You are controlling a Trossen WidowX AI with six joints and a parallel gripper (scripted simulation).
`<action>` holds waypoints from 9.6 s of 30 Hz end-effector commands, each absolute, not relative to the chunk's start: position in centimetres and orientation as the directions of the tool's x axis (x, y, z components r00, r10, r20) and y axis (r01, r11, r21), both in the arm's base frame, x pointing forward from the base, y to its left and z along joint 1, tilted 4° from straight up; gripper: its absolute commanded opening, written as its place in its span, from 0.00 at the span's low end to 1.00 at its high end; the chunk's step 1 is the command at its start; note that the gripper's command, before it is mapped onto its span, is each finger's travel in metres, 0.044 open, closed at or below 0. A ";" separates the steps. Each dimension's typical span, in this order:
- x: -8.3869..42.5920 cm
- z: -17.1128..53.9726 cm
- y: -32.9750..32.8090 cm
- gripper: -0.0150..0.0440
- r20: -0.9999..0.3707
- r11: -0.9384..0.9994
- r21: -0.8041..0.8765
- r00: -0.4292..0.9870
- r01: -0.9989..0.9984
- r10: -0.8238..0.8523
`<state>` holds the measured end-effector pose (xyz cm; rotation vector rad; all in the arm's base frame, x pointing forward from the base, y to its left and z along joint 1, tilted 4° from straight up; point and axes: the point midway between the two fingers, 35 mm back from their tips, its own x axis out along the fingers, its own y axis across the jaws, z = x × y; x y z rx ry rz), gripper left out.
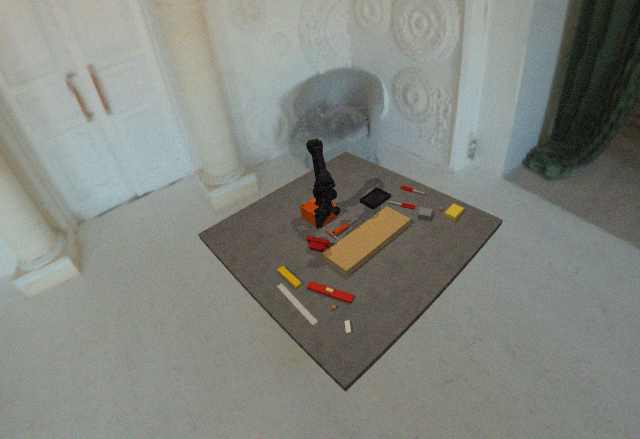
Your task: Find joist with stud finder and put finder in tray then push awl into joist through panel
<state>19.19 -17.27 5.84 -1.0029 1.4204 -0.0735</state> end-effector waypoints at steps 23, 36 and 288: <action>21.5 1.4 -24.7 1.00 -0.990 -0.415 -0.025 -0.035 -0.910 0.137; 21.5 1.4 -24.7 1.00 -0.990 -0.415 -0.025 -0.035 -0.910 0.137; 20.9 1.0 -22.7 0.25 -0.826 -0.412 -0.019 0.246 -0.911 -0.507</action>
